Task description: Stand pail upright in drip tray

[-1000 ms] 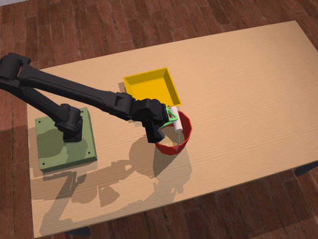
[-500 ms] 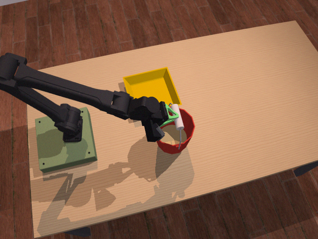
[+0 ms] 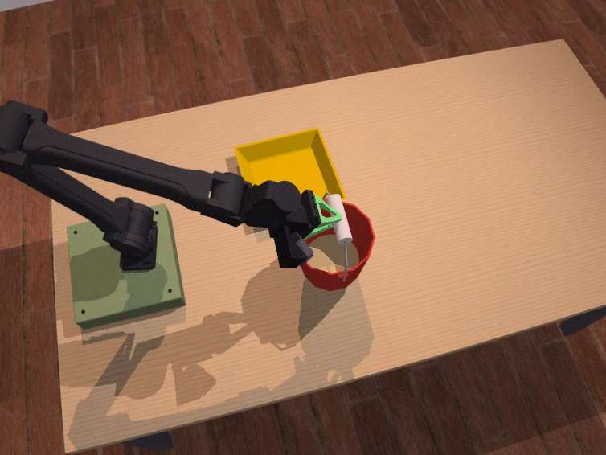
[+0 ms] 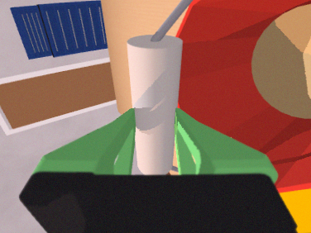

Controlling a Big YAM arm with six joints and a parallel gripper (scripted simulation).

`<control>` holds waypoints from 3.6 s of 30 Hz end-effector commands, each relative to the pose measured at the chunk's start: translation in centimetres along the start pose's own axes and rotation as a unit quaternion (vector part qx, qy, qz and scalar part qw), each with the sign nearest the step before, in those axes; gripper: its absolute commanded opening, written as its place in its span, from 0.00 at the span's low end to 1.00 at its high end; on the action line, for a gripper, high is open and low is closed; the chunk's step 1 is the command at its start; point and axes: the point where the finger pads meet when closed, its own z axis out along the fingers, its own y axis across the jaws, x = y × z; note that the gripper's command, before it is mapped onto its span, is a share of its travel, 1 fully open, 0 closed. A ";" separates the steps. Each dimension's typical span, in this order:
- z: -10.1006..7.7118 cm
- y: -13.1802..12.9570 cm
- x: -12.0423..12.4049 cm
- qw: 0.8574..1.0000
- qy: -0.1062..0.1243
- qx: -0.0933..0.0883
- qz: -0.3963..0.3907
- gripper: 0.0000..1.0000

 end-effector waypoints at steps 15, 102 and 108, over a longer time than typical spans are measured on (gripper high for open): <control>-3.4 7.2 -0.9 0.994 -0.016 -0.103 -0.019 0.21; -2.7 7.2 10.2 0.995 0.059 -0.071 -0.048 0.21; -2.8 7.1 11.3 0.994 0.069 -0.069 -0.053 0.21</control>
